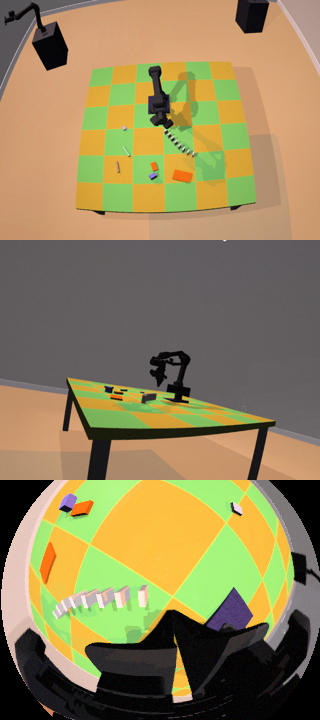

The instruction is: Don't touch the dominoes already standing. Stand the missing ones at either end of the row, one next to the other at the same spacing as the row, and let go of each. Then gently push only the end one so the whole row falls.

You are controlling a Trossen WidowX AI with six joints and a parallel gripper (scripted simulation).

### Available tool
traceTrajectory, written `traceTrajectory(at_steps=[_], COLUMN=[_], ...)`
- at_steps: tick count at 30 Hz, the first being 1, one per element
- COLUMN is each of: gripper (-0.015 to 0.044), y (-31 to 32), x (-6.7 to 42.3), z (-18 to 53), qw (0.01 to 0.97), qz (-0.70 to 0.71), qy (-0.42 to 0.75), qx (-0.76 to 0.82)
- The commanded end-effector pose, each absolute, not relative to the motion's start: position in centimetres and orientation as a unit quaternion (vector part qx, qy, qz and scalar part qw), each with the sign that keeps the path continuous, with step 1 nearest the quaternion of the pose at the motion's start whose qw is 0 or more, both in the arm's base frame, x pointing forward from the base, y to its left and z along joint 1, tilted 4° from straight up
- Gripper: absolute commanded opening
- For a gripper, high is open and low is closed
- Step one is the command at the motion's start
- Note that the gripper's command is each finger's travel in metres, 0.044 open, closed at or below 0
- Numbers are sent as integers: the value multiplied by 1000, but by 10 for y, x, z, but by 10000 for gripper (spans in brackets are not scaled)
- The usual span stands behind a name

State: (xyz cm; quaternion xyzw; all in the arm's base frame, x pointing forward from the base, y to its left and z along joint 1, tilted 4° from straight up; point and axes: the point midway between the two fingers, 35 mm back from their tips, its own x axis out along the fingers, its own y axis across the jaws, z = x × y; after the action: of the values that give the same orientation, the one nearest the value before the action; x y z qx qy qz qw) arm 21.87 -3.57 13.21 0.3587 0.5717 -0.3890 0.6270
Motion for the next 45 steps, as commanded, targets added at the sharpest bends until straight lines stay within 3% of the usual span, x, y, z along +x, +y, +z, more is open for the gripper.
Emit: traceTrajectory(at_steps=[1,33,40,45], gripper=[0,0,0,0], y=[-36,-36,-40,-41], x=[218,218,221,220], z=[131,131,59,50], qw=[624,624,624,624], qz=[-393,-393,-393,-393], qy=[571,571,571,571], qx=[361,361,361,360])
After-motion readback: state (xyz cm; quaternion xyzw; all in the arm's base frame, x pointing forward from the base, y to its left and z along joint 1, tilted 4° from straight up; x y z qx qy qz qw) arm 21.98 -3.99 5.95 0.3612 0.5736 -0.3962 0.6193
